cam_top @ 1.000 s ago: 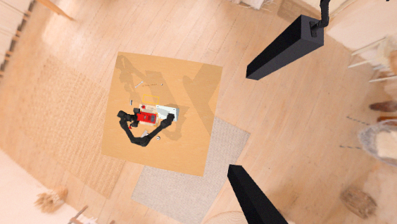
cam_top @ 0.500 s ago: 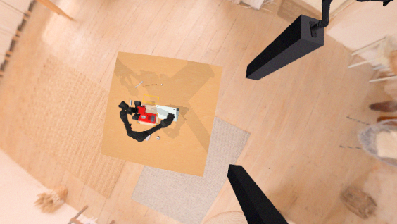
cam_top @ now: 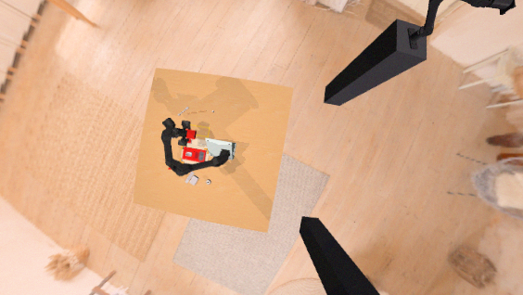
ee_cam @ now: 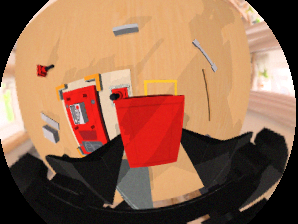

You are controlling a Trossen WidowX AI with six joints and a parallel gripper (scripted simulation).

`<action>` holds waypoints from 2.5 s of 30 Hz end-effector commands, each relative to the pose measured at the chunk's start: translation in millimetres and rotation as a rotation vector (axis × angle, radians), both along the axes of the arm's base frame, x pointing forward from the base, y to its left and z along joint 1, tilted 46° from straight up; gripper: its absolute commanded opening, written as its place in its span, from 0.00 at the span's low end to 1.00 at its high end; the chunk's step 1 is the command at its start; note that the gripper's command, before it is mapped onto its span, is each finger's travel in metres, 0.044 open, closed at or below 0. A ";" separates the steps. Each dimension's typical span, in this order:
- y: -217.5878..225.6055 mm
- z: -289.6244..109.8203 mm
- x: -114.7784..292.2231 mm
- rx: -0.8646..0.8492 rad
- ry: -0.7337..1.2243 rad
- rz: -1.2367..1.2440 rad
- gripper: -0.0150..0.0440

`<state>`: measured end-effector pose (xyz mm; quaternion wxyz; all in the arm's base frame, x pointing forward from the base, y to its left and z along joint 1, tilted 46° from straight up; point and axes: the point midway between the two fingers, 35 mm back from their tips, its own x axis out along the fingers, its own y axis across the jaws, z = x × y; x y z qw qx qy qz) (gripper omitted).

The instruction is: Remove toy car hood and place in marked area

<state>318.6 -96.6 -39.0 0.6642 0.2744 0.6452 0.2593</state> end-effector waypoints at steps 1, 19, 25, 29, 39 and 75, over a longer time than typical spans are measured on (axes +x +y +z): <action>-21.0 -20.1 -11.0 -0.001 -0.009 0.006 0.25; -24.9 -37.0 -17.3 0.004 -0.010 0.008 0.25; -21.3 -40.8 -16.7 0.004 -0.010 0.008 0.25; -18.9 -43.4 -16.3 0.004 -0.010 0.008 0.25; -12.9 -49.7 -15.6 0.004 -0.010 0.008 0.25; 9.6 -71.7 -14.8 0.005 -0.011 0.008 0.25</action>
